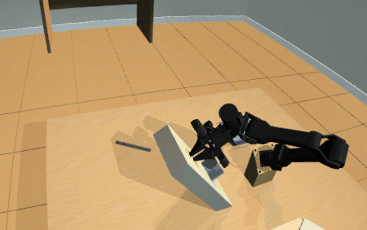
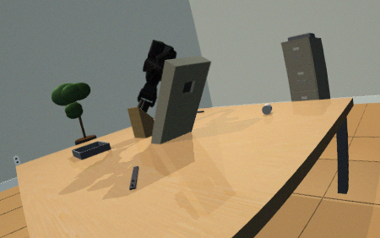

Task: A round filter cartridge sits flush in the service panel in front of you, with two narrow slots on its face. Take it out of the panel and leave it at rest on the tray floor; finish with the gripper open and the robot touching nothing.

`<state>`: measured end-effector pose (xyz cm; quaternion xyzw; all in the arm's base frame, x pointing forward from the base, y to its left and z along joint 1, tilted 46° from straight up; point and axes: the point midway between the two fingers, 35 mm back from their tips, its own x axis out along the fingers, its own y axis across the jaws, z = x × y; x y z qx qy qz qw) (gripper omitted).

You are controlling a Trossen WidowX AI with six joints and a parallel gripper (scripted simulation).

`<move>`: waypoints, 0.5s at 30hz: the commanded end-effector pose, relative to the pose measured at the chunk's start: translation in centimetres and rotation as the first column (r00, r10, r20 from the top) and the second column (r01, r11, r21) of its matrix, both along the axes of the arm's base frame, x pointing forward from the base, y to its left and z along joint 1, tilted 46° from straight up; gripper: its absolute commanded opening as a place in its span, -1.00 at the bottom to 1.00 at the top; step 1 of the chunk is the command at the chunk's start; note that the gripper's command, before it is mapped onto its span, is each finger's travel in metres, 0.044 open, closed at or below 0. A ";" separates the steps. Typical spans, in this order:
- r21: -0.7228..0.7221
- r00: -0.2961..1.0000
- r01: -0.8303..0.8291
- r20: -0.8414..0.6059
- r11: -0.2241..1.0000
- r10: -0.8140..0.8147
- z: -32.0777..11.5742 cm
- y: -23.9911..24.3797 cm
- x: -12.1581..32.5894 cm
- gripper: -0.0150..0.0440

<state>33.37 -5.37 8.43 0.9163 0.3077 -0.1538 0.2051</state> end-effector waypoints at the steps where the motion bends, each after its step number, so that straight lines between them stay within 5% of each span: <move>1: 0.084 0.997 0.053 -0.063 0.995 -0.048 0.1 0.2 0.3 -0.49; 15: 0.019 0.999 0.017 -0.042 1.000 -0.016 1.3 -2.2 -2.6 -0.49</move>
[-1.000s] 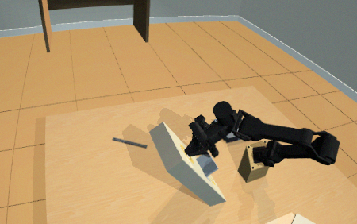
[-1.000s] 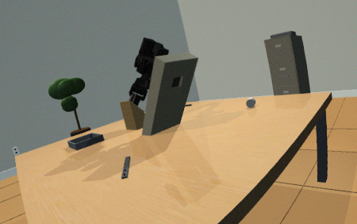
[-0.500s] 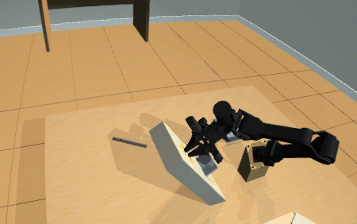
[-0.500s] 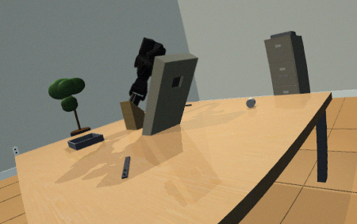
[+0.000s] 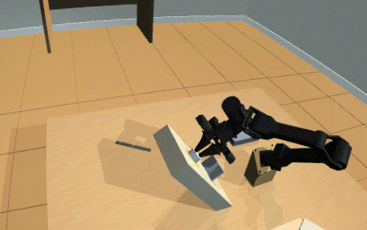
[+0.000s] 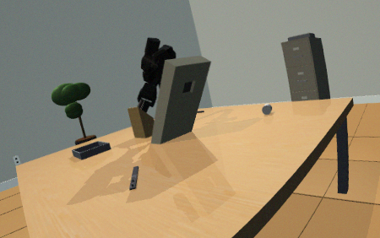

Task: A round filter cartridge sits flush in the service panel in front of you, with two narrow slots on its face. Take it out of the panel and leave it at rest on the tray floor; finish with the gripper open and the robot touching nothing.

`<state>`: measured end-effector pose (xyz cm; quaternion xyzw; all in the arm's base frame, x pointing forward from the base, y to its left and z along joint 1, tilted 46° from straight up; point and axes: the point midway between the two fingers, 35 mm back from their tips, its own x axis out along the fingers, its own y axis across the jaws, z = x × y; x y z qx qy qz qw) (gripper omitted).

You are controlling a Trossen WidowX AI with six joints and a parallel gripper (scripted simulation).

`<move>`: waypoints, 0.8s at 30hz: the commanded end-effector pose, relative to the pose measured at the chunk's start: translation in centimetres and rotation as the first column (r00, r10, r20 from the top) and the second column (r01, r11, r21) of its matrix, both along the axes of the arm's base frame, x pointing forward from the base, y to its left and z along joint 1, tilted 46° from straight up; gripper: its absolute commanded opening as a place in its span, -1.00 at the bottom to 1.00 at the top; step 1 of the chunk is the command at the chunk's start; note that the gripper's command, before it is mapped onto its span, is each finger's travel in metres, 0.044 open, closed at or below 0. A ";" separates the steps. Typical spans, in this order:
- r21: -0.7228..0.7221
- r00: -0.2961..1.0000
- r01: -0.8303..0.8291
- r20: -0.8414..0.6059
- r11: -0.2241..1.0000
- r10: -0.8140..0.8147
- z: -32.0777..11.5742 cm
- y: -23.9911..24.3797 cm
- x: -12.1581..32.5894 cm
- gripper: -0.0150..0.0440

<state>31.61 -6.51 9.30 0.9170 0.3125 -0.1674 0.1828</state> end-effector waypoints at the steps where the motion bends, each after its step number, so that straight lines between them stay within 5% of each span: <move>1: -0.016 1.000 0.011 0.000 1.000 -0.011 0.6 -1.3 -1.2 -0.49; 24: -0.021 1.000 0.008 0.020 1.000 -0.008 0.4 -0.9 -5.2 -0.49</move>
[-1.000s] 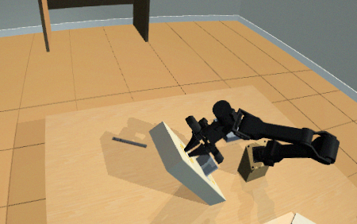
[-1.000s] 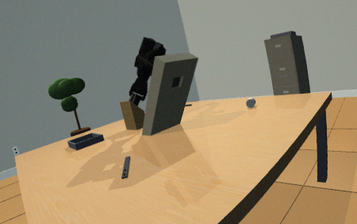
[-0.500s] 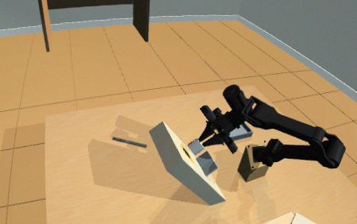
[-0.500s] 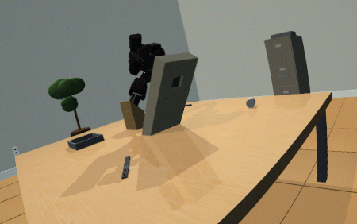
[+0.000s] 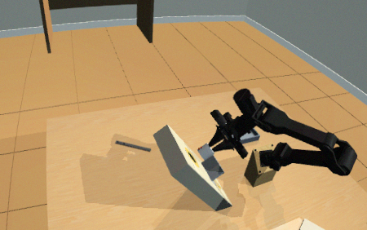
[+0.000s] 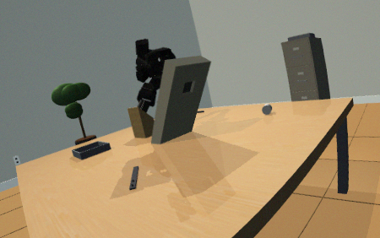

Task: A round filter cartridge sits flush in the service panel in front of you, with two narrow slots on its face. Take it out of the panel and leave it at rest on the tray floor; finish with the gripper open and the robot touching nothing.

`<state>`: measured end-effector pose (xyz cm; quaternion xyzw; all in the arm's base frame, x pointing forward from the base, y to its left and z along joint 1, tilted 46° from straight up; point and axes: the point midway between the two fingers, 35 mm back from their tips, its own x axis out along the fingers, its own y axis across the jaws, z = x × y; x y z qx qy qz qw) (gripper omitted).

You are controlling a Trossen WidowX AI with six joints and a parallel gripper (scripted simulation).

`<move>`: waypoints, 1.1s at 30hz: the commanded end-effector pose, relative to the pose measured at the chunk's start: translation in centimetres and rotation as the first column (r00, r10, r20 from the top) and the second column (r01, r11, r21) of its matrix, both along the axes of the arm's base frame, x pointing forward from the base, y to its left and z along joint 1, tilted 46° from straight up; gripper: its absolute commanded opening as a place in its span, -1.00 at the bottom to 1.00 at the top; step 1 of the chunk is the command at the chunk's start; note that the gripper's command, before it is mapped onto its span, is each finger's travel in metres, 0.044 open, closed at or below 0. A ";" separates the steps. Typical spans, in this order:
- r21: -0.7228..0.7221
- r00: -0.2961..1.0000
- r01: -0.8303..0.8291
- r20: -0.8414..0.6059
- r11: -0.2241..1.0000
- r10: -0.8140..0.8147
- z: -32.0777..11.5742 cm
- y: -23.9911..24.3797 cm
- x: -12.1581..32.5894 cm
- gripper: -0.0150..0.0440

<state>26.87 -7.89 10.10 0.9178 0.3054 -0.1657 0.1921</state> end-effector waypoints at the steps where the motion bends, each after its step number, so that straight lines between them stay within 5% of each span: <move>1: -0.003 1.000 -0.002 0.008 1.000 0.002 -0.7 0.7 -0.6 -0.49; 15: -0.002 1.000 -0.002 0.008 1.000 0.002 -3.4 3.3 -3.2 -0.49; 19: 0.000 1.000 -0.002 0.001 1.000 0.002 -3.1 2.9 -2.8 -0.18; 33: -0.002 1.000 -0.002 0.008 1.000 0.002 -2.5 2.4 -2.3 -0.18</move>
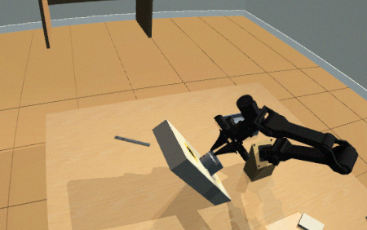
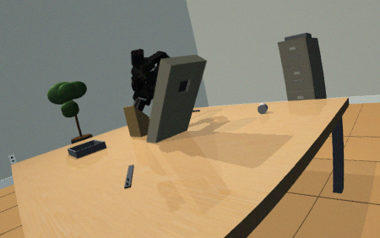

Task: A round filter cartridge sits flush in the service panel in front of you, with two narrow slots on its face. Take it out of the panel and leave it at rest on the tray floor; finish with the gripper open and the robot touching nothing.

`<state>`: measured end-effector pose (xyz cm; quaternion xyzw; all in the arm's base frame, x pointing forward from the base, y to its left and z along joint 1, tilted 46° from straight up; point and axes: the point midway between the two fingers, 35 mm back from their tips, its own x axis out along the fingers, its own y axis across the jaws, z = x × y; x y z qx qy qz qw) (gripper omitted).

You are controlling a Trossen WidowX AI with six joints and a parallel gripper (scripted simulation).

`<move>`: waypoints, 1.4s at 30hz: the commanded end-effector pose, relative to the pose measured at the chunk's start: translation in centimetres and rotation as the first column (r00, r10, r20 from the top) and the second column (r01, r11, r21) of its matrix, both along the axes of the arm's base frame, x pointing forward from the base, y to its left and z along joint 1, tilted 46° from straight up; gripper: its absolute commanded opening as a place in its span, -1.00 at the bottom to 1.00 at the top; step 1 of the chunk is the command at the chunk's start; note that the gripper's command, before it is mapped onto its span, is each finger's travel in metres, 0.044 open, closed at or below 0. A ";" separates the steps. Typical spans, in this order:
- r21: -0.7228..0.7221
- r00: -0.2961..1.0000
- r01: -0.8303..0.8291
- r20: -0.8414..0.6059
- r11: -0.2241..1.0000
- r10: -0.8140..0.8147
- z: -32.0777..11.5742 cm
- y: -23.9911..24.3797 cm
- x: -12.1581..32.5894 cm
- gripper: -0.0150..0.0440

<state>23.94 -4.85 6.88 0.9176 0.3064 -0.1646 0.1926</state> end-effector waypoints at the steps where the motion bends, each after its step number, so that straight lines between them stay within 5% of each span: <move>1: -0.003 1.000 0.001 0.006 1.000 -0.001 1.4 -1.3 1.3 -0.18; 9: -0.003 1.000 0.001 0.007 1.000 -0.001 4.6 -4.1 4.0 -0.18; 21: -0.013 1.000 0.003 0.011 1.000 -0.003 9.8 -9.4 4.4 0.89; 26: -0.242 0.980 -0.147 0.093 0.959 0.174 8.2 -8.2 4.0 0.54; 34: -0.699 0.766 -0.371 0.142 0.611 0.627 5.0 -5.4 2.7 0.54; 42: -0.948 0.336 -0.295 0.010 0.115 0.942 2.1 -2.4 0.7 0.54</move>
